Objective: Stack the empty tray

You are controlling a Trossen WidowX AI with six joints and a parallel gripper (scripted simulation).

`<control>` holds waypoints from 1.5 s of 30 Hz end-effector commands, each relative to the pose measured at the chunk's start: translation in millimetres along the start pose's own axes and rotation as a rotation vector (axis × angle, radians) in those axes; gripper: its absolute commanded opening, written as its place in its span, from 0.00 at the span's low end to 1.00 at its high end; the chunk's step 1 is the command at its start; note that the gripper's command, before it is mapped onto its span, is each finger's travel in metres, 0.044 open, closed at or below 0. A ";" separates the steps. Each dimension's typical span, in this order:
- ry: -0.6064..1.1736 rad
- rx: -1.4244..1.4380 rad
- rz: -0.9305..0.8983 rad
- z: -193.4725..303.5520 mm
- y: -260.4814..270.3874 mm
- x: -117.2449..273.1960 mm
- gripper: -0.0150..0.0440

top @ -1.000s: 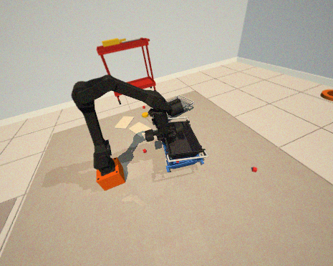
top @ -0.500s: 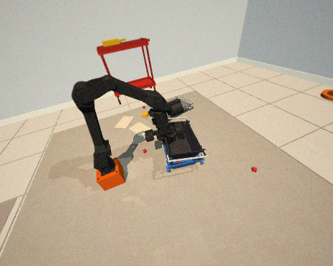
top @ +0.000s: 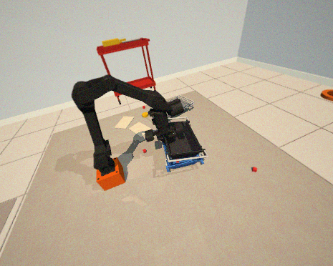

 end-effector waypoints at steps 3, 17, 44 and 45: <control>0.008 0.000 -0.038 1.8 5.4 -7.3 0.25; 0.007 0.000 -0.031 1.9 6.3 -12.0 0.25; 0.008 0.000 -0.038 2.4 7.9 -14.7 0.25; 0.008 0.000 -0.038 2.4 7.9 -14.7 0.25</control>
Point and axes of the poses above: the point midway between the two fingers, 35 mm back from their tips, its own x axis back along the fingers, its own y axis across the jaws, z = x × y, the point moved 8 cm from there along x, back along the fingers, and after that the axes turned 15 degrees about -x, right-handed, at the moved point
